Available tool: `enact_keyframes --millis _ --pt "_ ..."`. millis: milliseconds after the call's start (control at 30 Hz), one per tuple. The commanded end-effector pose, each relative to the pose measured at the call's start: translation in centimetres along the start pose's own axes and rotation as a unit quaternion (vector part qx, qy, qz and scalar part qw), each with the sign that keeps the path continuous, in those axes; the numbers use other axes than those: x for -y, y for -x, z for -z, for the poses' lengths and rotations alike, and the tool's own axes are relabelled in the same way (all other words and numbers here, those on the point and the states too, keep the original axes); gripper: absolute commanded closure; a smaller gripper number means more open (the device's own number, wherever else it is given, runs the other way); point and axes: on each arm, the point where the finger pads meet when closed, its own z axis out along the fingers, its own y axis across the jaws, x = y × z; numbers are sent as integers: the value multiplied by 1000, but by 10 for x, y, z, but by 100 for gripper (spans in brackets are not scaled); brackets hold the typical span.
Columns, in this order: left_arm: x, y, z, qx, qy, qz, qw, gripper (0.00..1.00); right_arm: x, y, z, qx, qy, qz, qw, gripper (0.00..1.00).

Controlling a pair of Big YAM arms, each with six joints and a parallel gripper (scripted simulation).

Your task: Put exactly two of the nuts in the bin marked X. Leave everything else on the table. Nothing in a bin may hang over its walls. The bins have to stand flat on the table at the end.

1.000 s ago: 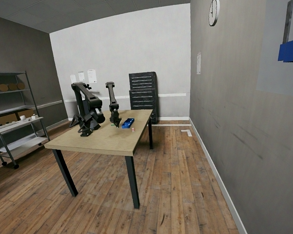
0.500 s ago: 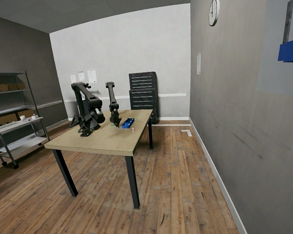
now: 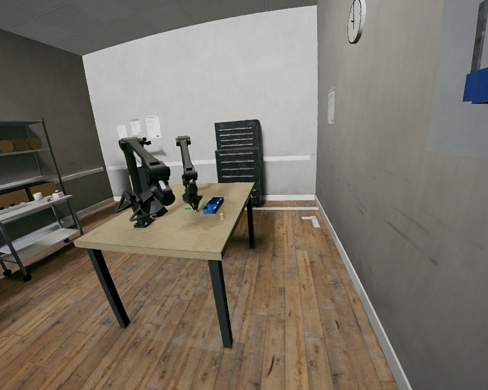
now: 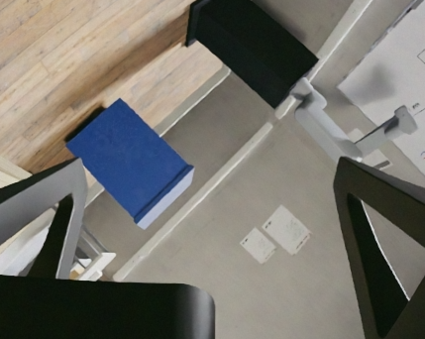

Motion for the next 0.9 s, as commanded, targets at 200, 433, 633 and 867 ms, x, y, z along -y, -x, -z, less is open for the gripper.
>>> enact_keyframes --millis 200,433,633,867 --pt "-7 21 59 29 17 -1 999 89 5 -3 -3 -2 2 -7 1000 0" --pt "-7 20 75 28 16 -1 999 89 5 -3 -3 -2 2 -7 1000 0" --pt "-5 10 60 14 8 0 1000 89 5 -3 -3 -2 2 -7 1000 0" --pt "3 3 44 3 1 -1 1000 89 5 -3 -3 -2 2 -7 1000 0"
